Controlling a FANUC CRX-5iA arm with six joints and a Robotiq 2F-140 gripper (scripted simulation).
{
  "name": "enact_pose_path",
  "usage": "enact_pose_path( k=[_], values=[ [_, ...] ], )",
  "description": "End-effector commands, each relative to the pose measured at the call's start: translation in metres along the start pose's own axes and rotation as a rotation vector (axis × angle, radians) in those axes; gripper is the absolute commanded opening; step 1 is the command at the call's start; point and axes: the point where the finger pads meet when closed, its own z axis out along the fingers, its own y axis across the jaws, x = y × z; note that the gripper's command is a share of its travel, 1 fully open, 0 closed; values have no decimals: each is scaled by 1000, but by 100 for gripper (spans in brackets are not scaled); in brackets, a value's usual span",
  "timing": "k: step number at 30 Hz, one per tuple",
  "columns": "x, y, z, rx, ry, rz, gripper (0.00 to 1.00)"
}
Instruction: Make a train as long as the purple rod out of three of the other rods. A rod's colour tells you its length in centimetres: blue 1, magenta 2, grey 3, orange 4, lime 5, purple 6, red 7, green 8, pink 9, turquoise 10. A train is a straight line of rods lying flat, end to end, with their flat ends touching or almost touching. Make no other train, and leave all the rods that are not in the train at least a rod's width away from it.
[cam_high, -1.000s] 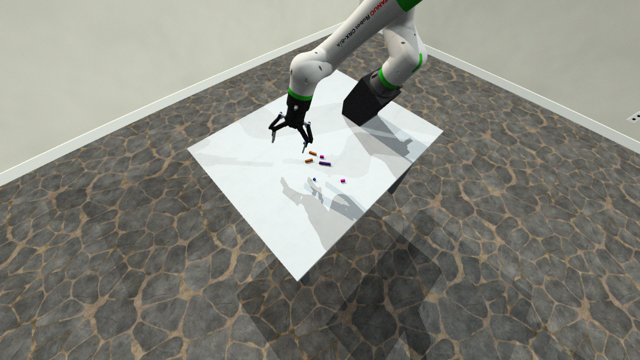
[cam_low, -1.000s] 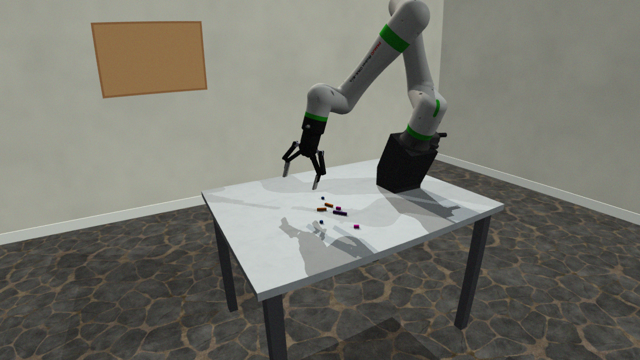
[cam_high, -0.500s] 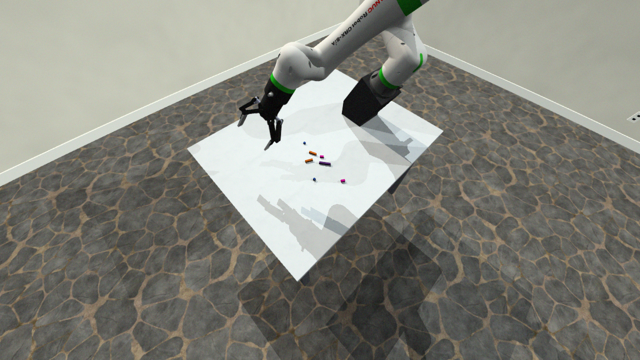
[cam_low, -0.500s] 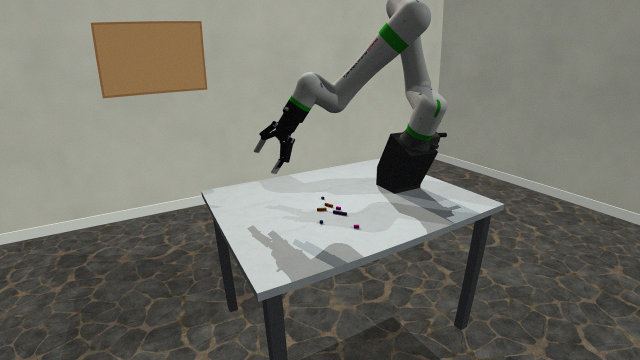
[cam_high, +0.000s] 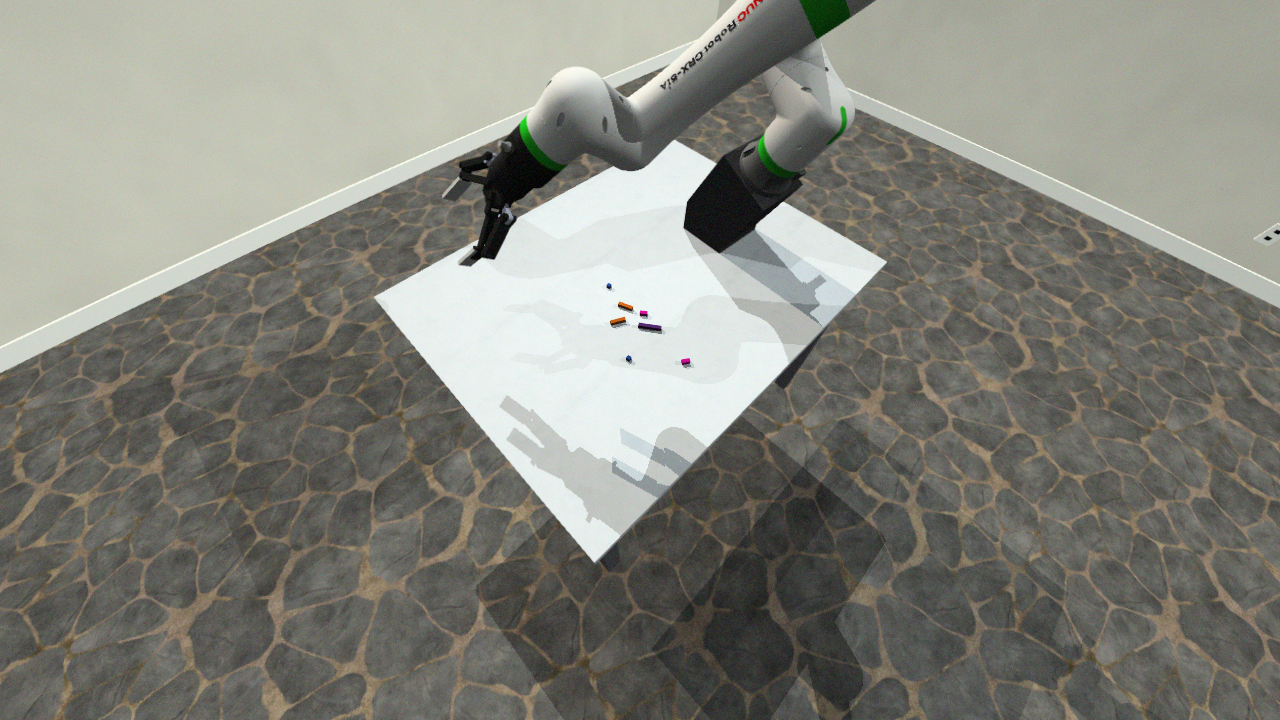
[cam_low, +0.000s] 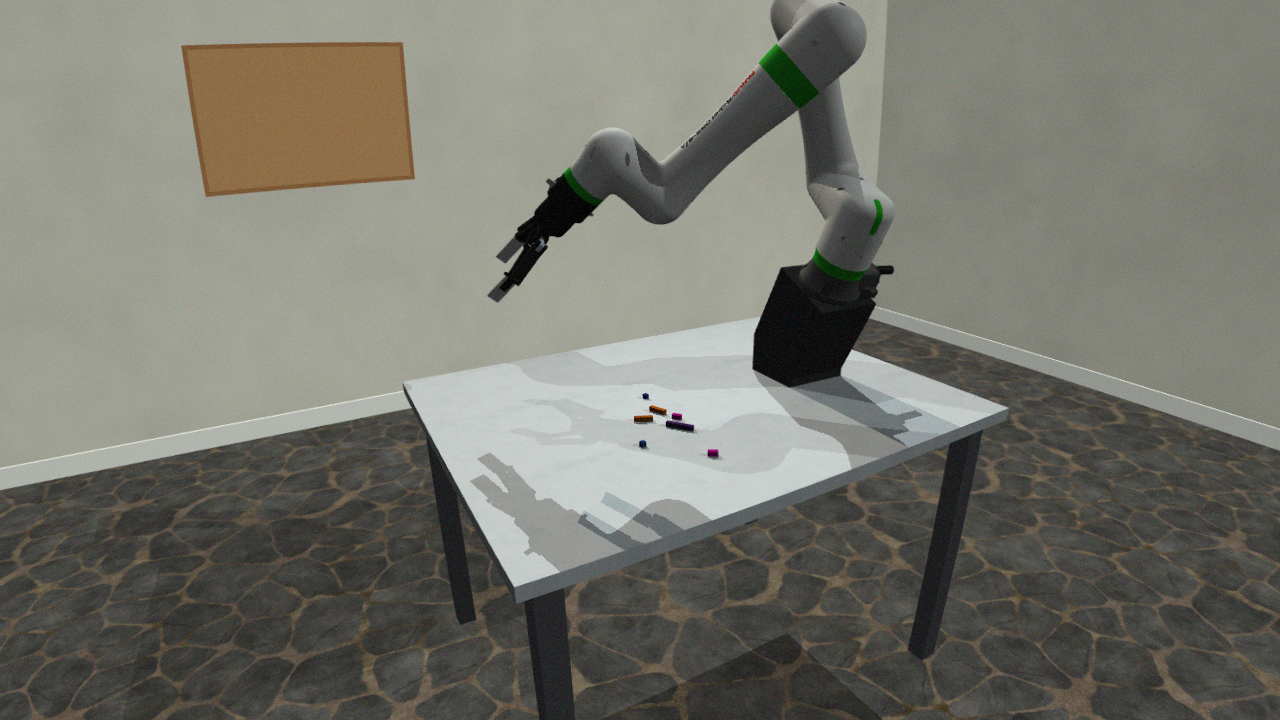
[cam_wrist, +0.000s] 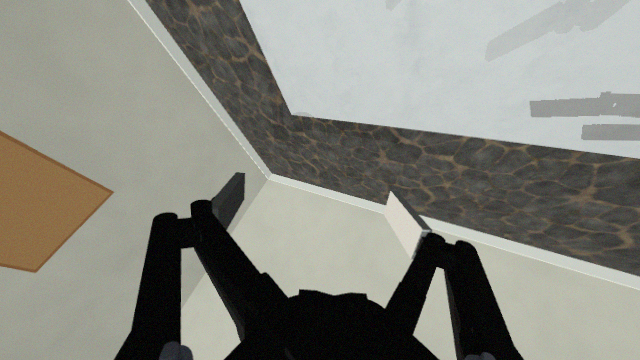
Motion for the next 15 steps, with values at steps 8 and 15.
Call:
enact_pose_path(
  k=[8,15],
  values=[
    [30,-16,-7,104,87,338,100],
    [77,4,-14,131,193,541,100]
  ],
)
